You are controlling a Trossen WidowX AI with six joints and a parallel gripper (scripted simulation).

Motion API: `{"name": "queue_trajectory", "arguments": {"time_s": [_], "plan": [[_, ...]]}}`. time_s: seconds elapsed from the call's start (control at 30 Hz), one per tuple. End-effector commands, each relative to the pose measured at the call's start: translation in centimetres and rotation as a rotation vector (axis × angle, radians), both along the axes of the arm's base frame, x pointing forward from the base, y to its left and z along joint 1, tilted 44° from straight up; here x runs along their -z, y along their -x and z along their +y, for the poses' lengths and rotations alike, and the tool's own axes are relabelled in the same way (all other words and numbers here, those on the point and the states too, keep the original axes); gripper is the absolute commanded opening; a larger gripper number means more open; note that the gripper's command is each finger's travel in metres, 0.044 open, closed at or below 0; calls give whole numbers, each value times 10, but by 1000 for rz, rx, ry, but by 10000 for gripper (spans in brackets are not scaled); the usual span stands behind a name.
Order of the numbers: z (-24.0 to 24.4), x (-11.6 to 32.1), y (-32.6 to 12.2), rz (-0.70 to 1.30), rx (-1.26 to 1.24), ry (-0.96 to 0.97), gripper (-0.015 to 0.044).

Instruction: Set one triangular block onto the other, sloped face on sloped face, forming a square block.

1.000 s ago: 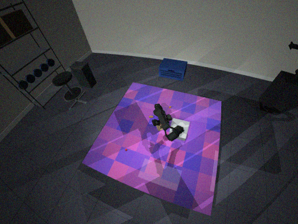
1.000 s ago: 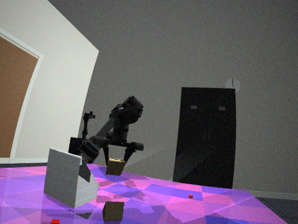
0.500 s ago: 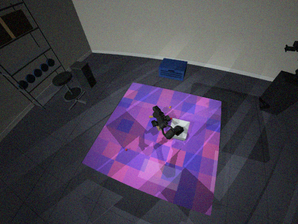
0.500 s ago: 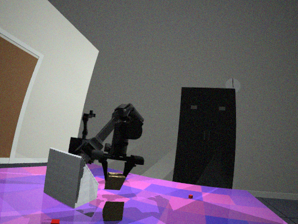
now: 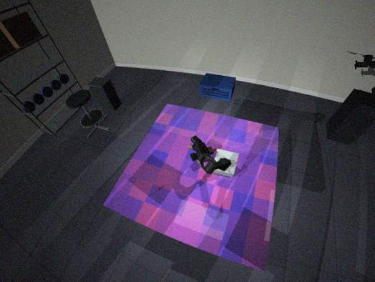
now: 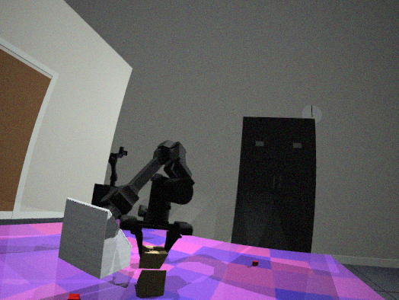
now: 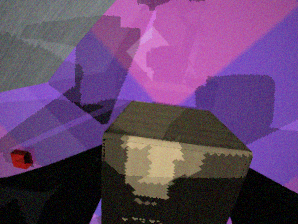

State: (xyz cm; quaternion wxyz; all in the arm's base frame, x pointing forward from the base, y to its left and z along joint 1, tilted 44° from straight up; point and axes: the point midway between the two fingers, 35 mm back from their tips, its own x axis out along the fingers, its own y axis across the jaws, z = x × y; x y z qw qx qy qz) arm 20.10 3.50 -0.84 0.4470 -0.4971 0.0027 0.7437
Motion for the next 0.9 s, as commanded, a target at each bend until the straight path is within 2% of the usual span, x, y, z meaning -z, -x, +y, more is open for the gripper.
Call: {"name": "queue_trajectory", "arguments": {"time_s": [0.0, 0.87], "plan": [[8, 12, 2, 17, 5, -9, 0], [9, 10, 4, 19, 2, -17, 0]]}}
